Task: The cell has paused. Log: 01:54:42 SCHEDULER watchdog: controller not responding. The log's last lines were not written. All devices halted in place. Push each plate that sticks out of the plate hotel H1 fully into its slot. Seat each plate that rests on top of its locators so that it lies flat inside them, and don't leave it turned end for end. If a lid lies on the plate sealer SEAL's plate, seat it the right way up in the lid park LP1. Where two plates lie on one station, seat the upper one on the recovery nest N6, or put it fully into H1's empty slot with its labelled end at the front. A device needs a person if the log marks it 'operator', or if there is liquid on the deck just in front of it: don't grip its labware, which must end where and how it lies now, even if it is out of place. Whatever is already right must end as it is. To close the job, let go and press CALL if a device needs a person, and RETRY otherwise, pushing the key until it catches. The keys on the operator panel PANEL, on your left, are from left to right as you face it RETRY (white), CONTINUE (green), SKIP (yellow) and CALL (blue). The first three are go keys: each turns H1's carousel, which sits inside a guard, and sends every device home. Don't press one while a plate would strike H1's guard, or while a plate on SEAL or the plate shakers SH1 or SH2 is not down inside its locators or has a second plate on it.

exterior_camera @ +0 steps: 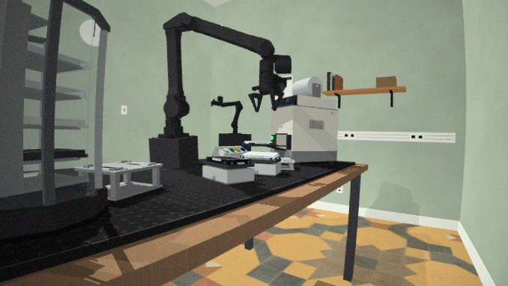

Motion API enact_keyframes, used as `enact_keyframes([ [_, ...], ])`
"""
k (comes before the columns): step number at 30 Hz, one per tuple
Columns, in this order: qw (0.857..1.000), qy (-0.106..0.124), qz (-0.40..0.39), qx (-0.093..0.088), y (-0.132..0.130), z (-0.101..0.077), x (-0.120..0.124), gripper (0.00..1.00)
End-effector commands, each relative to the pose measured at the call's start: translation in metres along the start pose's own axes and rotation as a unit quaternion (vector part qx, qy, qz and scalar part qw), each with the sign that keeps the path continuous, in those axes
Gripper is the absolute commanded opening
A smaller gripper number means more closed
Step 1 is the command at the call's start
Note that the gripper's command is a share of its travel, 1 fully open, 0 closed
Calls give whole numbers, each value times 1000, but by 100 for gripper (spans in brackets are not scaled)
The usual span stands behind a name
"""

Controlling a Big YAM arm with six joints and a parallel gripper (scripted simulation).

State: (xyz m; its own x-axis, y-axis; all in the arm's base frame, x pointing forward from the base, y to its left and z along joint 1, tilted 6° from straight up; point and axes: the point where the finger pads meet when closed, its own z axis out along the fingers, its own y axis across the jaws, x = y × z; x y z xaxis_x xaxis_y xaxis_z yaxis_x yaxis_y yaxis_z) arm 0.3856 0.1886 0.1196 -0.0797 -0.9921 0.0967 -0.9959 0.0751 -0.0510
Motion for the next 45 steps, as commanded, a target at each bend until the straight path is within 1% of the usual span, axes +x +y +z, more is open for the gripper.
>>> enact_keyframes([
  [1, 998, -11, -67, 18, -8, -12, -7, 100],
  [4, 995, -10, -102, 18, -8, -12, -7, 100],
  [6, 995, -10, -102, 18, -8, -12, -7, 100],
  [9, 990, -9, -137, 19, -8, -12, -7, 100],
  [19, 968, -7, -248, 19, -8, -12, -7, 100],
  [32, 970, -6, -241, 17, -10, -13, -6, 100],
  [33, 969, -2, -249, 4, -2, 5, -4, 100],
  [34, 969, -1, -248, 1, -2, 11, -3, 100],
  [38, 970, -1, -243, 0, -4, 22, 1, 100],
  [40, 970, -1, -243, 0, -4, 22, 1, 100],
  [41, 970, -5, -244, 13, -4, 13, -1, 100],
  [42, 970, -5, -244, 13, -4, 16, -1, 100],
  [44, 970, -1, -243, 0, -3, 32, 0, 100],
  [45, 970, -1, -242, 0, -4, 35, 1, 100],
])
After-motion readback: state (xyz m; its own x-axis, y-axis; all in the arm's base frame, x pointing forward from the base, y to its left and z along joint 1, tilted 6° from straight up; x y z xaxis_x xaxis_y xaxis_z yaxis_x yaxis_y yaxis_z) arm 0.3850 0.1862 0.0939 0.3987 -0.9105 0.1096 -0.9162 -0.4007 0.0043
